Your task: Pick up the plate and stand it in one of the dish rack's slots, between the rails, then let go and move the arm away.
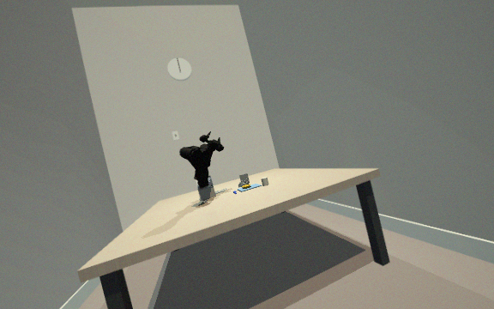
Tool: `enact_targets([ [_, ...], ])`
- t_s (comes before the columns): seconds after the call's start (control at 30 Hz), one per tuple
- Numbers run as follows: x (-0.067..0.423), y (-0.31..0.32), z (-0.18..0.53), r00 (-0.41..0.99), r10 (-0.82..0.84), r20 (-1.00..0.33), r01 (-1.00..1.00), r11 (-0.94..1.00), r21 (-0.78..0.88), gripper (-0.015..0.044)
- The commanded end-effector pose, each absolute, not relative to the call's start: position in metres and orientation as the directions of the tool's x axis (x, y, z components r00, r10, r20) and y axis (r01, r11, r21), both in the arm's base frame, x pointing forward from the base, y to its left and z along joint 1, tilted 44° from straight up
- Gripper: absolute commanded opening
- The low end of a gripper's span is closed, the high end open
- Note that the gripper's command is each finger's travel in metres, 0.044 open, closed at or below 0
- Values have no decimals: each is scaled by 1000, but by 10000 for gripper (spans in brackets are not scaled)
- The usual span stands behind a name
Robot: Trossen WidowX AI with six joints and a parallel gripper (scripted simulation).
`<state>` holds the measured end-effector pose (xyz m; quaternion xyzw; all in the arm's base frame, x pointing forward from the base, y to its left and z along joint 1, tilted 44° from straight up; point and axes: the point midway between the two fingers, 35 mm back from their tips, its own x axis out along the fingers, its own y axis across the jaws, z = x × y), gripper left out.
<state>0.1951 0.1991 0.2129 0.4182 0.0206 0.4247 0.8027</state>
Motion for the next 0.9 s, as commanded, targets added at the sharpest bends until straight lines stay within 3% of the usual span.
enact_targets([
  [0.0,196,199,212,642,698,318,-662,295,689,400],
  [0.47,278,181,161,859,512,-10,-380,650,658,400],
  [0.87,328,138,115,920,257,-296,-81,864,498,400],
])
